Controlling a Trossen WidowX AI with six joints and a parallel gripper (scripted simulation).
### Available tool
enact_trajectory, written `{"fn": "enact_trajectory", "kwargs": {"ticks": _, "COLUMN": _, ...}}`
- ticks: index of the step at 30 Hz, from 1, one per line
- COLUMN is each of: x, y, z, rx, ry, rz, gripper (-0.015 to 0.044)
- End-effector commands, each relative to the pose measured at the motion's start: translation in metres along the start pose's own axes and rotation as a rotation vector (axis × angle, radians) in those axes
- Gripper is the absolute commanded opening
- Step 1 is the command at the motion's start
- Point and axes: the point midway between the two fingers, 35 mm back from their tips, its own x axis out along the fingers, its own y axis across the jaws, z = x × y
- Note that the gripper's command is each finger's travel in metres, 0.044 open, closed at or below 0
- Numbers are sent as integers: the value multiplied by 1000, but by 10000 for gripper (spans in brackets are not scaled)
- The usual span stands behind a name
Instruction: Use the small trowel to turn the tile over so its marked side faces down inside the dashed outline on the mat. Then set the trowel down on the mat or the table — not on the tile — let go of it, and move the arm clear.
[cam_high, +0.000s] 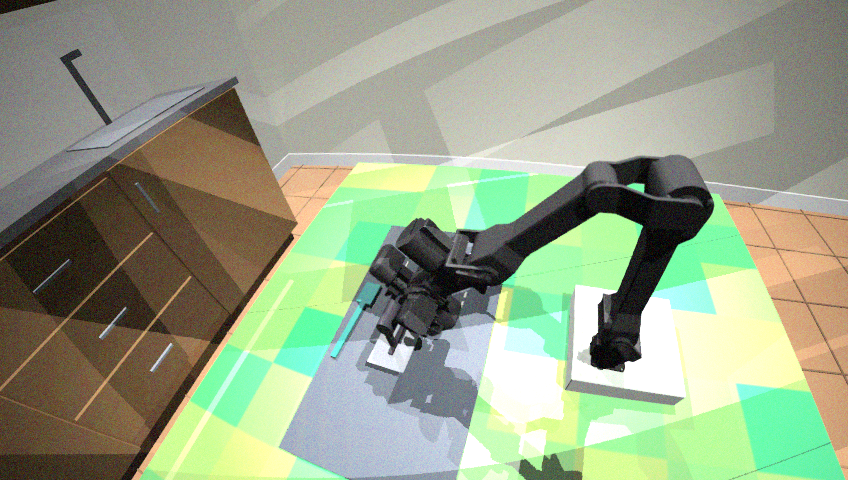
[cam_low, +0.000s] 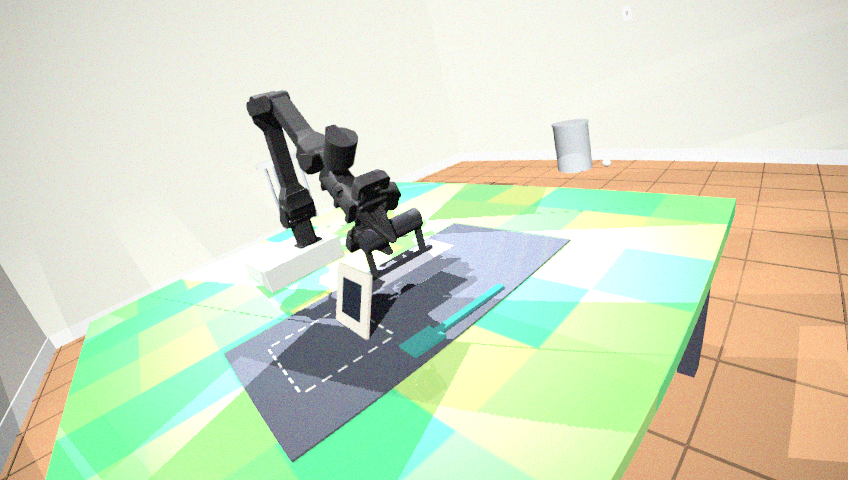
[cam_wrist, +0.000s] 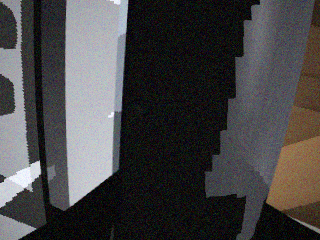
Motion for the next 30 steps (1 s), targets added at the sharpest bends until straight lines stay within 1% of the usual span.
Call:
{"fn": "enact_trajectory", "kwargs": {"ticks": 1, "x": -4, "y": -7, "z": -9, "rx": -3, "ry": 3, "rz": -22, "gripper": 0}}
{"fn": "enact_trajectory", "kwargs": {"ticks": 10, "x": -1, "y": -4, "z": -29, "rx": -4, "ry": 4, "rz": -22, "gripper": 0}}
{"fn": "enact_trajectory", "kwargs": {"ticks": 18, "x": -1, "y": -4, "z": -29, "rx": -4, "ry": 4, "rz": -21, "gripper": 0}}
{"fn": "enact_trajectory", "kwargs": {"ticks": 28, "x": -19, "y": -25, "z": 27, "rx": 0, "ry": 0, "rz": -21, "gripper": 0}}
{"fn": "enact_trajectory", "kwargs": {"ticks": 30, "x": -20, "y": -26, "z": 31, "rx": 0, "ry": 0, "rz": -22, "gripper": 0}}
